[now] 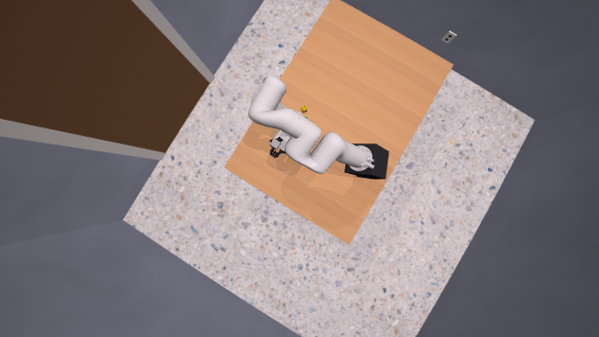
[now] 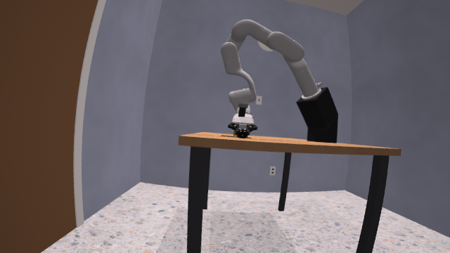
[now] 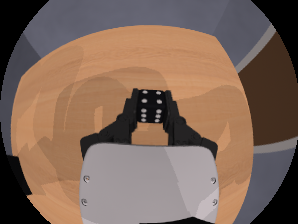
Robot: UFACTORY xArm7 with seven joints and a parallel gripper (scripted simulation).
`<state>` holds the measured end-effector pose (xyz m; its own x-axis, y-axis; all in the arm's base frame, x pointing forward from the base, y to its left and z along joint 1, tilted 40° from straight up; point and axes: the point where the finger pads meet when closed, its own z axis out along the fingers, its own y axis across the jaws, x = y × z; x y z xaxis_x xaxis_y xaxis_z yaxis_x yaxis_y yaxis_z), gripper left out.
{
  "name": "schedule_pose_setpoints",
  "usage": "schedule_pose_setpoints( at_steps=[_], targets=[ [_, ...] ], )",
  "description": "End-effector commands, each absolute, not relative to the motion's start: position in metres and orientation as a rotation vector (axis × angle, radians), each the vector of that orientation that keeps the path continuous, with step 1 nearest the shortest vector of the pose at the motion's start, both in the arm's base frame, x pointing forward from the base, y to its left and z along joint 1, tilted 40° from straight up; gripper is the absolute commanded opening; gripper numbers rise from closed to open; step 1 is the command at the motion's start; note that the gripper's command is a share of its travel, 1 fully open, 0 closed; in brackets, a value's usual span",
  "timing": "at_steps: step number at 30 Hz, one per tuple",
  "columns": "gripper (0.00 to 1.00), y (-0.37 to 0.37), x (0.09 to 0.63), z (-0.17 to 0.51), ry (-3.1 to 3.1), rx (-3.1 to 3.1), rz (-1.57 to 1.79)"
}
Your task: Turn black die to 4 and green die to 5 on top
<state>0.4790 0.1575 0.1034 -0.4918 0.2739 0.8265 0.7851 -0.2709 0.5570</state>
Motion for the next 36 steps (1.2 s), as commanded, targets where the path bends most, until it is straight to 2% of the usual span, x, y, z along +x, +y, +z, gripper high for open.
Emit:
schedule_pose_setpoints(
  at_steps=[1, 8, 9, 11, 12, 14, 15, 17, 18, 22, 23, 36],
  targets=[
    [0.27, 0.1569, 0.4793, 0.1040, -1.599, -1.299, -1.816],
    [0.27, 0.1569, 0.4793, 0.1040, -1.599, -1.299, -1.816],
    [0.31, 0.1569, 0.4793, 0.1040, -1.599, -1.299, -1.816],
    [0.31, 0.1569, 0.4793, 0.1040, -1.599, -1.299, -1.816],
    [0.35, 0.1569, 0.4793, 0.1040, -1.599, -1.299, -1.816],
    [0.35, 0.1569, 0.4793, 0.1040, -1.599, -1.299, -1.816],
    [0.39, 0.1569, 0.4793, 0.1040, -1.599, -1.299, -1.816],
    [0.39, 0.1569, 0.4793, 0.1040, -1.599, -1.299, -1.816],
    [0.43, 0.1569, 0.4793, 0.1040, -1.599, -1.299, -1.816],
    [0.43, 0.1569, 0.4793, 0.1040, -1.599, -1.299, -1.816],
    [0.47, 0.1569, 0.4793, 0.1040, -1.599, -1.299, -1.816],
    [0.47, 0.1569, 0.4793, 0.1040, -1.599, -1.299, -1.816]
  ],
)
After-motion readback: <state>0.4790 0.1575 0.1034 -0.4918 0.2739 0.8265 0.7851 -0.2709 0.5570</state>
